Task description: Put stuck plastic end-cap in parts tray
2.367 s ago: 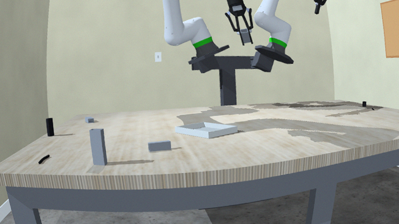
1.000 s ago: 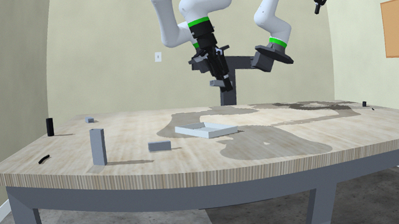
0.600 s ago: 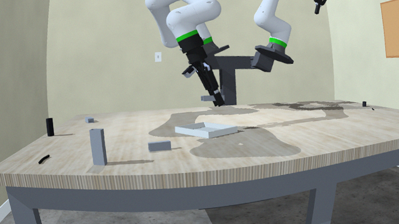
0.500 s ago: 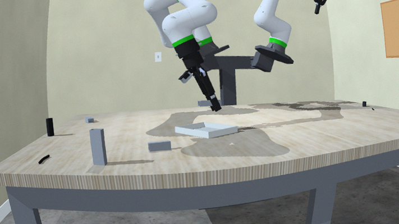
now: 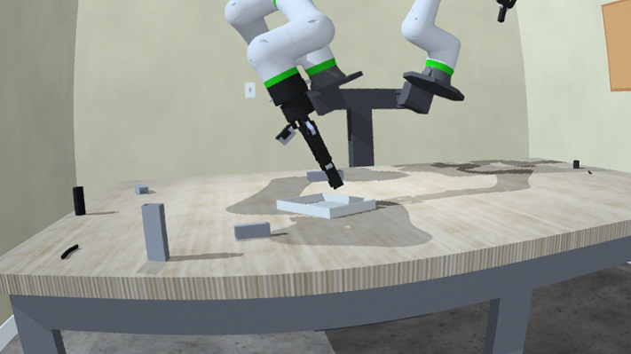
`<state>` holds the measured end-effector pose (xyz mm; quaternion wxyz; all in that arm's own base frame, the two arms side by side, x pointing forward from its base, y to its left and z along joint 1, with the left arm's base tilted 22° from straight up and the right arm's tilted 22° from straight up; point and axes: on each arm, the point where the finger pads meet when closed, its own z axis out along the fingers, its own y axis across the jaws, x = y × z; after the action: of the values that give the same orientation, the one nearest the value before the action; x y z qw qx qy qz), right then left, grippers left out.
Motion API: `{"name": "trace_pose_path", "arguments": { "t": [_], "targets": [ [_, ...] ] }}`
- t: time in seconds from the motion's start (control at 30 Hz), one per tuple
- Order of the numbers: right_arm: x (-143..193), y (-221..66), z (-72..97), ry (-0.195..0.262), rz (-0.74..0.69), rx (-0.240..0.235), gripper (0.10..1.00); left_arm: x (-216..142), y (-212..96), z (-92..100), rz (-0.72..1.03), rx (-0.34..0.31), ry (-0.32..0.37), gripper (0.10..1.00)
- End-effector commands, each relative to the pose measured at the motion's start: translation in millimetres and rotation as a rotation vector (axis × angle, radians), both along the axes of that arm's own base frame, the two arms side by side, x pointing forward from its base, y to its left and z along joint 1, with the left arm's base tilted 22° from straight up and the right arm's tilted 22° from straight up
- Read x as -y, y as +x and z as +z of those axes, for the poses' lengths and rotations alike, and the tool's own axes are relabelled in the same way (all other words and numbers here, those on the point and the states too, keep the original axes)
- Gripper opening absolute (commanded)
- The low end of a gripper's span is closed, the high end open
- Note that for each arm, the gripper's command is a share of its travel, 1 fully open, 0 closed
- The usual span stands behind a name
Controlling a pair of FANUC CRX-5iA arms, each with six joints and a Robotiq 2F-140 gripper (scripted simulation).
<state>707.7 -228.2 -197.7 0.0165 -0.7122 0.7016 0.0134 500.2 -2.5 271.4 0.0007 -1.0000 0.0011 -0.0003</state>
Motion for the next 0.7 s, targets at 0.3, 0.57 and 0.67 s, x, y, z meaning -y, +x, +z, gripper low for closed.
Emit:
{"name": "trace_pose_path", "arguments": {
  "t": [0.3,0.57,0.67],
  "targets": [
    [6.3,2.2,-12.9,-0.001,-0.001,0.005,0.099,0.6,0.3,1.1,-0.001,0.002,0.000,0.099],
    [9.7,2.1,-20.3,-0.001,-0.002,0.005,0.099,0.6,0.3,1.1,-0.001,0.002,0.000,0.099],
    [11.4,2.3,-23.9,-0.001,-0.002,0.006,0.099,0.6,0.3,1.1,-0.001,0.002,0.000,0.099]
  ]
}}
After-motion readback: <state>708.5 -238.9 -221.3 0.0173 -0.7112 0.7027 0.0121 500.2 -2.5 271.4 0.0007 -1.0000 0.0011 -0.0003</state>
